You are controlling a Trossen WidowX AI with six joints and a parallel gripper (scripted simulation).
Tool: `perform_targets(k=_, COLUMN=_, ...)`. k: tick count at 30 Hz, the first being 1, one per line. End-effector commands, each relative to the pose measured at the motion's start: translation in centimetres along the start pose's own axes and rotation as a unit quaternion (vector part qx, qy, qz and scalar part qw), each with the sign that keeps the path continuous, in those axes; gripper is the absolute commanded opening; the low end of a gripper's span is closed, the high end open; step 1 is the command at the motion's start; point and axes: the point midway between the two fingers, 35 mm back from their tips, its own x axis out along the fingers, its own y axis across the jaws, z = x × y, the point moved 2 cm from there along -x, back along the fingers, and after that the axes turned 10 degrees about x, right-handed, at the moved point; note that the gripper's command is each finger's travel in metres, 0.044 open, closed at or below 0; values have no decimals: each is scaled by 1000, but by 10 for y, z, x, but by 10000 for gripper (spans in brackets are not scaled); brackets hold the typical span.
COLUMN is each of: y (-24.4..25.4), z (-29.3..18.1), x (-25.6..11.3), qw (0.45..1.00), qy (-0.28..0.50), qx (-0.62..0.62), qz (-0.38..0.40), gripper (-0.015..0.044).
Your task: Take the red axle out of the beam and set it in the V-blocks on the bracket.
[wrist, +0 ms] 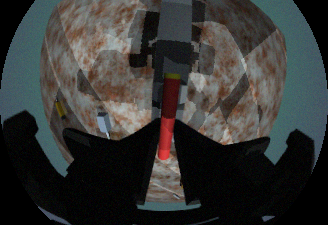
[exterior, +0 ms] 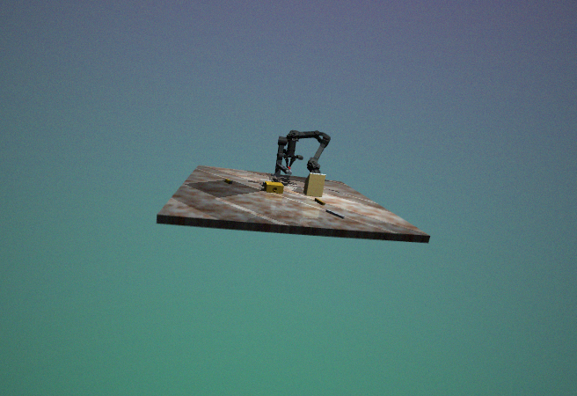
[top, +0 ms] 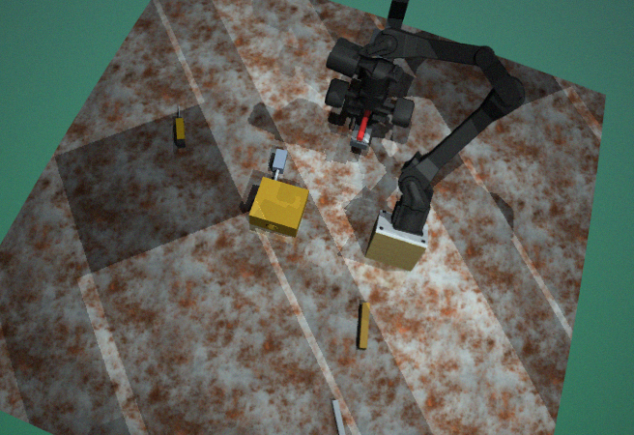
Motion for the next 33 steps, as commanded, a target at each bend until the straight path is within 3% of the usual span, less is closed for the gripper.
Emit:
perform_targets(k=1, y=-1, z=0, x=7, qw=1000, qy=-1, qx=-2, qz=-1, gripper=0)
perform_targets(k=7, y=-1, z=0, x=12, qw=1000, qy=-2, qx=-2, qz=-1, gripper=0)
perform_targets(k=24, y=-1, z=1, x=5, qw=1000, qy=-2, qx=-2, qz=-1, gripper=440)
perform_targets(k=33, y=-1, z=0, x=-15, qw=1000, qy=-1, qx=-3, qz=-2, gripper=440)
